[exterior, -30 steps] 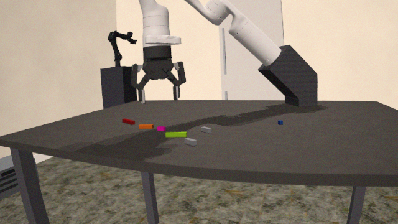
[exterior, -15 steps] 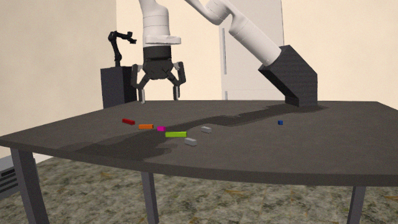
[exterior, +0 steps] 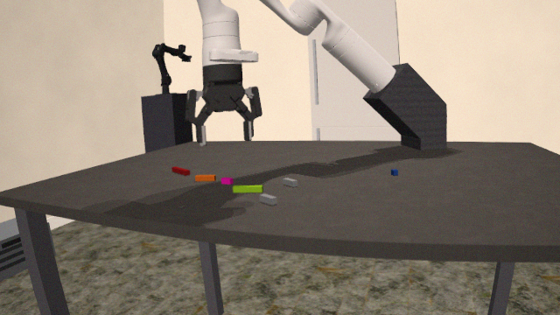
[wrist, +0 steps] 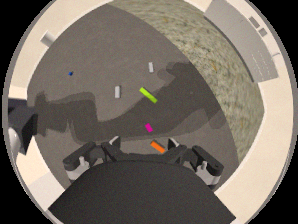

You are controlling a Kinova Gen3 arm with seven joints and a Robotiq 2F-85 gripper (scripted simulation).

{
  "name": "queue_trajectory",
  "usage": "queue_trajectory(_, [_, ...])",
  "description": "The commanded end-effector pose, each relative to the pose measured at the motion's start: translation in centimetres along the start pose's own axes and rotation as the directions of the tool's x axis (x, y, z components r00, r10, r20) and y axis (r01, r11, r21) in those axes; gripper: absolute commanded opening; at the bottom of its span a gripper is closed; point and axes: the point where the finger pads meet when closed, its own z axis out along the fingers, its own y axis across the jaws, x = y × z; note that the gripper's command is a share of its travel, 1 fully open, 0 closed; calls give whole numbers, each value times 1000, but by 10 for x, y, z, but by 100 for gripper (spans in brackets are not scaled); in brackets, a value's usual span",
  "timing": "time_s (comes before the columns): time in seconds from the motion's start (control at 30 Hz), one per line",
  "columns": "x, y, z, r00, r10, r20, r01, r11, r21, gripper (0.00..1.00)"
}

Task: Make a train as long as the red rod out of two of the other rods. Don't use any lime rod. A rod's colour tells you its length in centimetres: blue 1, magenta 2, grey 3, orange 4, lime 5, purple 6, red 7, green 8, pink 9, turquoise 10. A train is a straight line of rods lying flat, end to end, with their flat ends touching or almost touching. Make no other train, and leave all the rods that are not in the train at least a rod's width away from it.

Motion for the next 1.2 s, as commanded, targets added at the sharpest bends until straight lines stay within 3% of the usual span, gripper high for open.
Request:
queue_trajectory(0.0, [4, -3, 0, 998, -65, -1, 65, 998, 2, 100])
queue_trajectory(0.2, [11, -9, 0, 973, -230, -1, 230, 973, 2, 100])
queue_trajectory(0.43, [23, -20, 1, 858, -513, -2, 513, 858, 1, 100])
queue_trajectory(0.63, [28, -25, 1, 780, -626, -2, 626, 780, 0, 100])
queue_trajectory(1.17, [28, -26, 1, 772, -636, -2, 636, 772, 0, 100])
